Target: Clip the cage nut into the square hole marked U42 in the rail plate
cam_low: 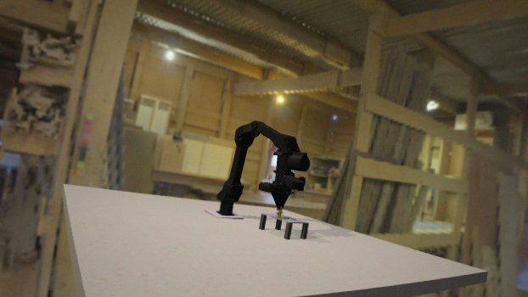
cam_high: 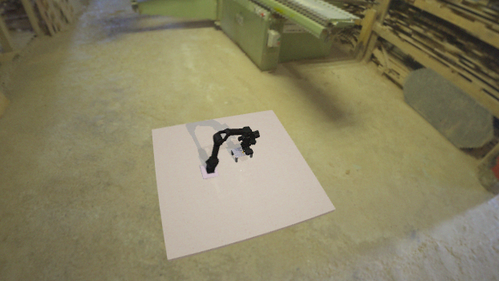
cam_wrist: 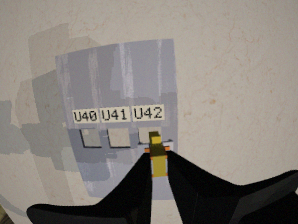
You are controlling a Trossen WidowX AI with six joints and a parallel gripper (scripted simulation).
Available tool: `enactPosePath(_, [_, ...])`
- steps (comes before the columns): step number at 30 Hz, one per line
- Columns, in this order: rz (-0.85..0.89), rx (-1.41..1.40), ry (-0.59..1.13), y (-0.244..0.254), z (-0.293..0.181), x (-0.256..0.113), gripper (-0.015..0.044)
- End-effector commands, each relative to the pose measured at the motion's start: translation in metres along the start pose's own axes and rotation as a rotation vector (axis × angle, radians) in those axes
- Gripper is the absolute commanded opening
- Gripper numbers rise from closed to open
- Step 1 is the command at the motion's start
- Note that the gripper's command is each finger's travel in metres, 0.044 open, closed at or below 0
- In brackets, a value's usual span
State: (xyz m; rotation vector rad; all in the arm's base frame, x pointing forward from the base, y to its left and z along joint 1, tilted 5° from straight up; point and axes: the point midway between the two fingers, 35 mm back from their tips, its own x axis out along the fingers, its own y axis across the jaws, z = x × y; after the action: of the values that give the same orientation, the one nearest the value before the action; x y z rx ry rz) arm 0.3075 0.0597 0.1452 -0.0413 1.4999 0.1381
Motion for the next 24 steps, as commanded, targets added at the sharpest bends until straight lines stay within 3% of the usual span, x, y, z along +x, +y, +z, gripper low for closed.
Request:
enactPosePath(1, [0.006,-0.004,-0.001,0.0001,0.0004,0.0067,0.0026])
enactPosePath(24, [0.006,-0.004,-0.001,-0.0001,0.0006,0.0123,0.0026])
